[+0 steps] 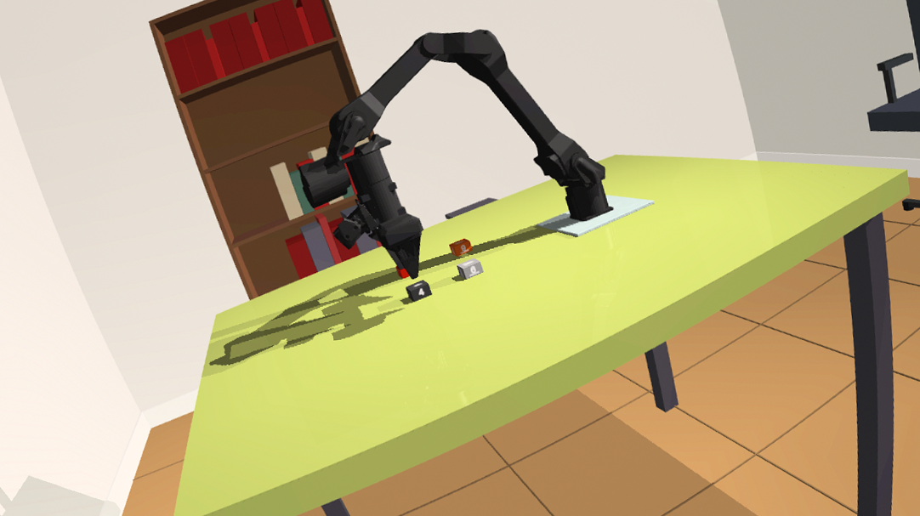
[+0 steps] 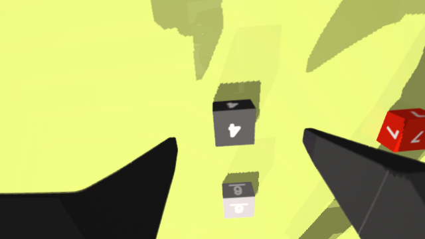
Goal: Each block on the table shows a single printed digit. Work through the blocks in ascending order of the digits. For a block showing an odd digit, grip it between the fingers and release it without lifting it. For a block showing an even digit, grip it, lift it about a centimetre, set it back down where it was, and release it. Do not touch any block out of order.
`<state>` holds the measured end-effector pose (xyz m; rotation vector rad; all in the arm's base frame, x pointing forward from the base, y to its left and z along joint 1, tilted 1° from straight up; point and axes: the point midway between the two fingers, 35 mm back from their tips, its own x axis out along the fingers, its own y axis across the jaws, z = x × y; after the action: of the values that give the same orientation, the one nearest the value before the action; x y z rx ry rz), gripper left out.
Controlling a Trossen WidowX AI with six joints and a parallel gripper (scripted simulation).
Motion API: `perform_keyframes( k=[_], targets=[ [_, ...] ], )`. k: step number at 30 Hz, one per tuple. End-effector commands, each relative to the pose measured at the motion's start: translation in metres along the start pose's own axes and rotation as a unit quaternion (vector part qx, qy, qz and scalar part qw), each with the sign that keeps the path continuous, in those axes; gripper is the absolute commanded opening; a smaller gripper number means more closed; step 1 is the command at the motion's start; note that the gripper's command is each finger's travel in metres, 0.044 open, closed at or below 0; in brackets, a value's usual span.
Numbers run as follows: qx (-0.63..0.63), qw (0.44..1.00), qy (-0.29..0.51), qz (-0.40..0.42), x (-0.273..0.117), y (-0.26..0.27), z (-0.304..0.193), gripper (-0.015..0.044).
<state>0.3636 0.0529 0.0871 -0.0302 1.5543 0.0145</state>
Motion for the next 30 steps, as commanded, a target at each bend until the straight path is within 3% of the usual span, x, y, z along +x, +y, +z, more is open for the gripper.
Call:
perform_keyframes(
  k=[1,24,30],
  targets=[
    [-0.001,1.000,-0.011,0.000,0.002,0.000,0.003,0.0400],
    [-0.001,1.000,-0.011,0.000,0.037,0.000,0.003,0.0400],
    [-0.001,1.000,-0.011,0.000,0.037,0.000,0.003,0.0242]
  ],
)
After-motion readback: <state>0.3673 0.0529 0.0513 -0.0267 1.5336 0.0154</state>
